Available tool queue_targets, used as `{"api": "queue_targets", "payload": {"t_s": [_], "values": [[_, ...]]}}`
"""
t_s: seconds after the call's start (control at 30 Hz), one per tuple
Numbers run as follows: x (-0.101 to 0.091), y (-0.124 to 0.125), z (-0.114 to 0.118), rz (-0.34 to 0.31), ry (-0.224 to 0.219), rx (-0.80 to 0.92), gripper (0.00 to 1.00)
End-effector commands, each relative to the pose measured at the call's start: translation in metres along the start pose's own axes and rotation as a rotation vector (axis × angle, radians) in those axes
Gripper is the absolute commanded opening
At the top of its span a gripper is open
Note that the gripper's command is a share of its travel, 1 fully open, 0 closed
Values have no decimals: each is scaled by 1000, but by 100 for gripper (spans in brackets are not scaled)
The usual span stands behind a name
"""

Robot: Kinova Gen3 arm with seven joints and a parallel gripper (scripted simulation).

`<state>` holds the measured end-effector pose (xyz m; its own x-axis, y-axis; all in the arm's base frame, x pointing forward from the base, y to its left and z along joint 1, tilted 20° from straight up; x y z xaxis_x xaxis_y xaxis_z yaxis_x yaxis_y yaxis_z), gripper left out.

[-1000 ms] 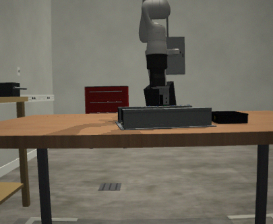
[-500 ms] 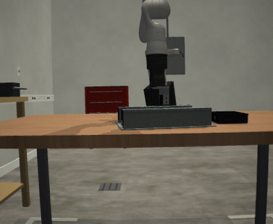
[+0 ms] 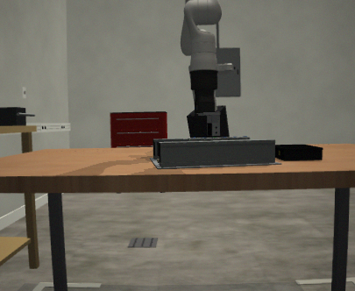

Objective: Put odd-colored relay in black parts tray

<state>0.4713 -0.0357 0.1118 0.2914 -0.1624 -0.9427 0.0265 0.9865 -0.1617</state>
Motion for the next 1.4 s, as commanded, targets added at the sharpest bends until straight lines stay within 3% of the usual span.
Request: {"api": "queue_targets", "payload": {"t_s": [0.0, 0.5, 1.37], "values": [[0, 0, 2, 0, -6, -3, 98], [3, 0, 2, 0, -6, -3, 98], [28, 1, 2, 0, -6, -3, 98]]}}
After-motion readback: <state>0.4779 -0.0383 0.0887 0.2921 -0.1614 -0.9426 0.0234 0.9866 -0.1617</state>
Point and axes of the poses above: the point where the finger pads meet when closed, its own x axis out along the fingers, its own z axis across the jaws, y = z × x, the point moved 3 cm from there along -x, back along the fingers, and after that the axes turned 6 degrees about x, right-handed, at the moved point
